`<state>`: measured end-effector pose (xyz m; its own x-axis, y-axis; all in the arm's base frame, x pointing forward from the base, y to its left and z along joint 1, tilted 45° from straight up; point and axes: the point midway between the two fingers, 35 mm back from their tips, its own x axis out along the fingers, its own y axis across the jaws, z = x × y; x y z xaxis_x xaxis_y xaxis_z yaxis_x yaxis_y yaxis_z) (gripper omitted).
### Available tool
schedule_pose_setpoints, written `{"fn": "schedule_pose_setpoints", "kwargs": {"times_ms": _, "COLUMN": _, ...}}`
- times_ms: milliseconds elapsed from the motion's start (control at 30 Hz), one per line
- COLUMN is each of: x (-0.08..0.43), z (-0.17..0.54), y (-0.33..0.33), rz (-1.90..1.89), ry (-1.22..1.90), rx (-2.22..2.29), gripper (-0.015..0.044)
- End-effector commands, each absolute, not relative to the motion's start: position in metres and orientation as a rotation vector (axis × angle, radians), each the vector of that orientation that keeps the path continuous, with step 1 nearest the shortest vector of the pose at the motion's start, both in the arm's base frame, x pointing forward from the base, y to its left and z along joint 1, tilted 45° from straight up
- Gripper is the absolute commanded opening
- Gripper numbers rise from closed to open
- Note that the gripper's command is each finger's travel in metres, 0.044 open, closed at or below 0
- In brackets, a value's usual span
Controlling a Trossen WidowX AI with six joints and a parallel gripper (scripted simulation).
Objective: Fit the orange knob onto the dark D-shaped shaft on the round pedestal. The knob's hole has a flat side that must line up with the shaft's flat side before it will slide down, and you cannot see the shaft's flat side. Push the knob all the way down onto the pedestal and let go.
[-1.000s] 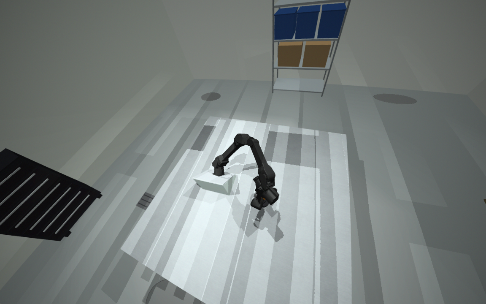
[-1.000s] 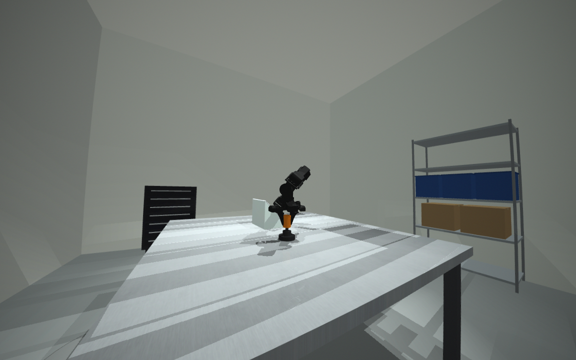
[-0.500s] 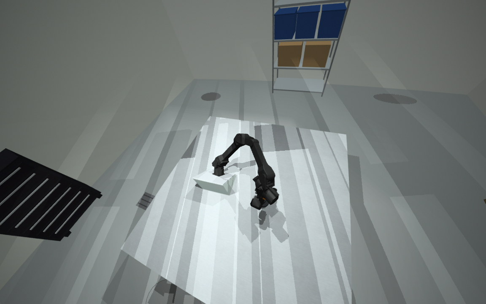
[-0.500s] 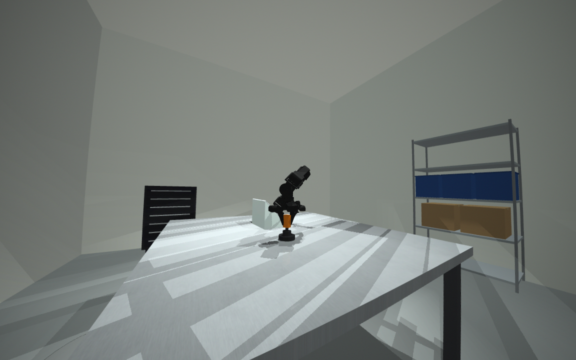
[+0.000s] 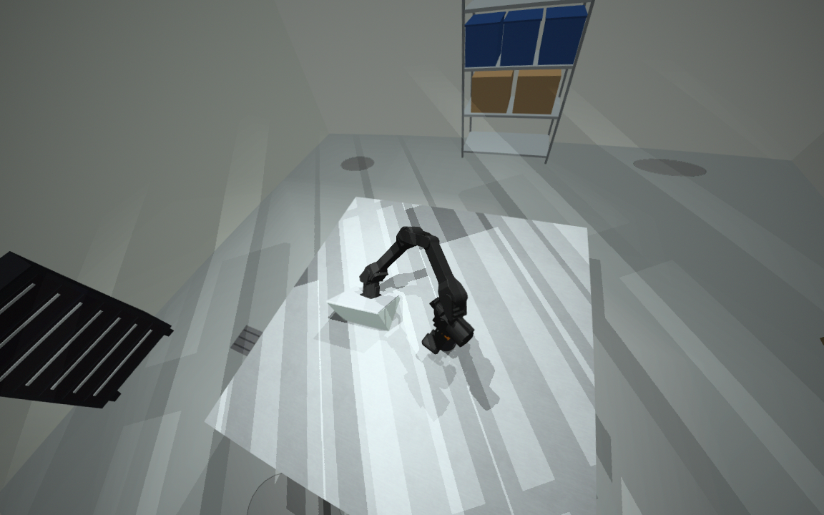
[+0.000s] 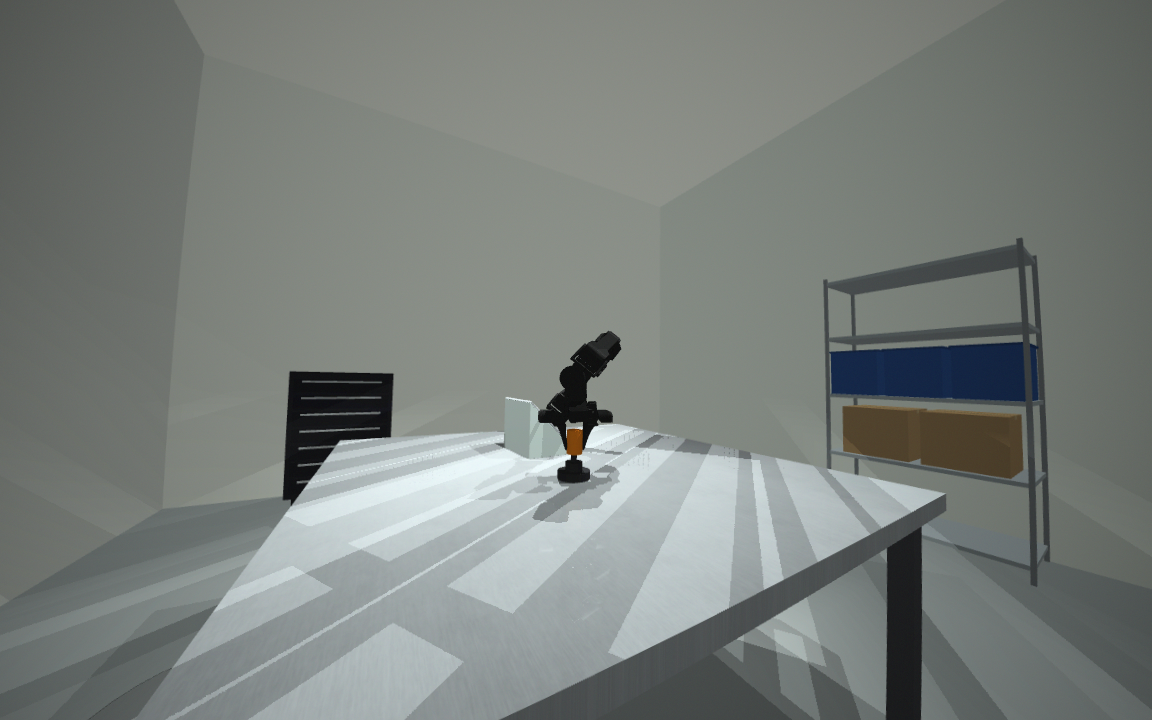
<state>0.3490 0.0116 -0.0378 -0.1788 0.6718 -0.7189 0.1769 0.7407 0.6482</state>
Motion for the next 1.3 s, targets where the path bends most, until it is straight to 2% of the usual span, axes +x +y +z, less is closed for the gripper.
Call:
{"fn": "schedule_pose_setpoints", "kwargs": {"times_ms": 0, "x": 0.3493, "z": -0.0382, "y": 0.0110, "rz": 0.497, "ry": 1.725, "rx": 0.683, "gripper": 0.0000}}
{"fn": "schedule_pose_setpoints", "kwargs": {"times_ms": 733, "x": 0.3485, "z": -0.0370, "y": 0.0098, "rz": 0.497, "ry": 1.725, "rx": 0.683, "gripper": 0.0000}}
{"fn": "schedule_pose_setpoints", "kwargs": {"times_ms": 967, "x": 0.3503, "z": -0.0366, "y": 0.0086, "rz": 0.328, "ry": 1.790, "rx": 0.824, "gripper": 0.0000}}
{"fn": "schedule_pose_setpoints", "kwargs": {"times_ms": 1267, "x": 0.3497, "z": -0.0409, "y": 0.0112, "rz": 0.319, "ry": 1.793, "rx": 0.832, "gripper": 0.0000}}
